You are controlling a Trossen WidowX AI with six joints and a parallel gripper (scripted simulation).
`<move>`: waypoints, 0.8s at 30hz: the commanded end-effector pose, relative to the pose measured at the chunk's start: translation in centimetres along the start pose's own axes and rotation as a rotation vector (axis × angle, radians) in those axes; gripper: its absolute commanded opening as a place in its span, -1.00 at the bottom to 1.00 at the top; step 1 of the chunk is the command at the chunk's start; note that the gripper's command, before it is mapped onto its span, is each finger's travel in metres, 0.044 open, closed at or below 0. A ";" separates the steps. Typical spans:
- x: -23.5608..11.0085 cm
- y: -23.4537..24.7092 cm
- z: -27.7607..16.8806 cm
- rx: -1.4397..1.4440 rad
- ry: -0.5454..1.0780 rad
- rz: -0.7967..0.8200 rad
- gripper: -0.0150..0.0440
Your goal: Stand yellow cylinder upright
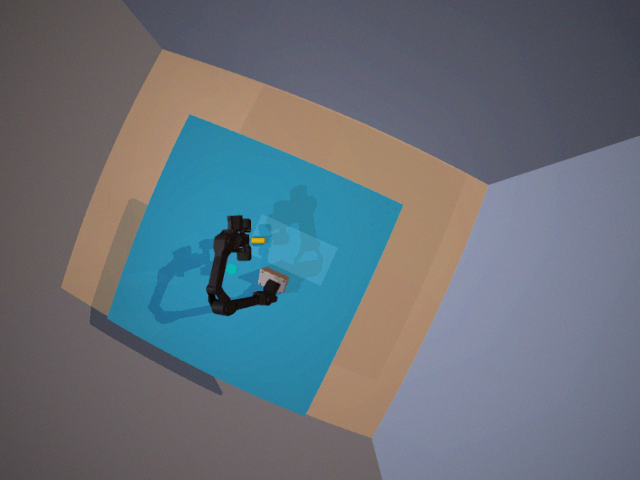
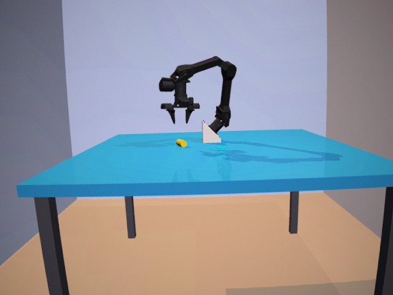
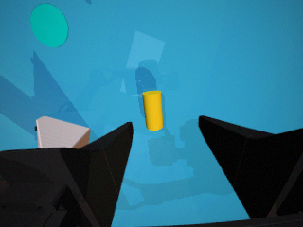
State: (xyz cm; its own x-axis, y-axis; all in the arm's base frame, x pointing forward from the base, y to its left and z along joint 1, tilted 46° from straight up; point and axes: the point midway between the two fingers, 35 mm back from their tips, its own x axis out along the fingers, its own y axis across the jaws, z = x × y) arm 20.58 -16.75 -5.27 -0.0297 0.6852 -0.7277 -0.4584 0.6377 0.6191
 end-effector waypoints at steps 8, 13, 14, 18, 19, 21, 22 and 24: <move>10.1 1.2 -0.1 0.004 0.001 0.034 0.56; 10.1 1.2 -0.1 0.004 0.001 0.034 0.38; 10.1 1.2 -0.1 0.004 0.001 0.034 0.29; 10.1 1.2 -0.1 0.004 0.001 0.034 -0.07; 10.1 1.2 -0.1 0.004 0.001 0.034 -0.14; 10.1 1.2 -0.1 0.004 0.001 0.034 -0.14; 10.1 1.2 -0.1 0.004 0.001 0.034 -0.14; 10.0 1.1 -0.1 0.006 0.002 0.033 -0.14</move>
State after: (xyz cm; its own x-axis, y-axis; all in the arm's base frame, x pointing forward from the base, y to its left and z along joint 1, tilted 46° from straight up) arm 19.81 -9.40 -11.86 -0.0454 0.7021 -0.7107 -0.4583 0.6175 0.6393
